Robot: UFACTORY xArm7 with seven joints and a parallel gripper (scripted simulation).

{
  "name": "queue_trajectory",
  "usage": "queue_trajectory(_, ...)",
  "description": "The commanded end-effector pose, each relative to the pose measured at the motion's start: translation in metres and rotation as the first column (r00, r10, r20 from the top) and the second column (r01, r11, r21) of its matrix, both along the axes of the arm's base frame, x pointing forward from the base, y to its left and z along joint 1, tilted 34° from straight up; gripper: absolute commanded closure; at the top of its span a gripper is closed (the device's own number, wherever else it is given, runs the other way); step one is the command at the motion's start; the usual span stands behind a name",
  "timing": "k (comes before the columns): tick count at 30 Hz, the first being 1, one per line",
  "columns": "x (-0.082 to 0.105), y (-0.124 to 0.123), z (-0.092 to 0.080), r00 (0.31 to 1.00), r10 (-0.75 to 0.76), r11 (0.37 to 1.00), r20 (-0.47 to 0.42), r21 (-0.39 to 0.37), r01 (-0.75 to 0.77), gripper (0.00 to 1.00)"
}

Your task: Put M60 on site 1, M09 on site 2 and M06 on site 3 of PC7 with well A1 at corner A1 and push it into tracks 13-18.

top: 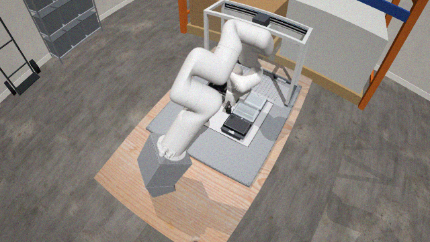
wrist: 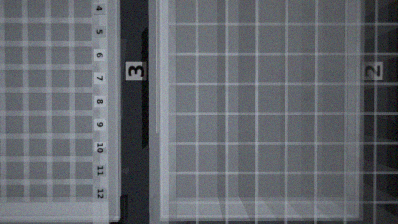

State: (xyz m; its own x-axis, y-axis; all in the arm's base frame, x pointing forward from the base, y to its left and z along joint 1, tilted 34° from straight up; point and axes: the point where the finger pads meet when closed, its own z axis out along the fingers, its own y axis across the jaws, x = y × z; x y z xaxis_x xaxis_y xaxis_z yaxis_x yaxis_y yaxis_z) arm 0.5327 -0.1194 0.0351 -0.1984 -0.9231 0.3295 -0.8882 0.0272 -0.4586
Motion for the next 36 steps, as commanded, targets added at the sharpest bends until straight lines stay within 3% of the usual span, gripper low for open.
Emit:
queue_trajectory(1, 0.0, -0.002, 0.002, 1.0, 0.001, 1.0, 0.002, 0.0, -0.001, 0.0)
queue_trajectory(36, -0.003, -0.017, 0.007, 1.0, 0.001, 1.0, 0.002, 0.0, -0.001, 0.0)
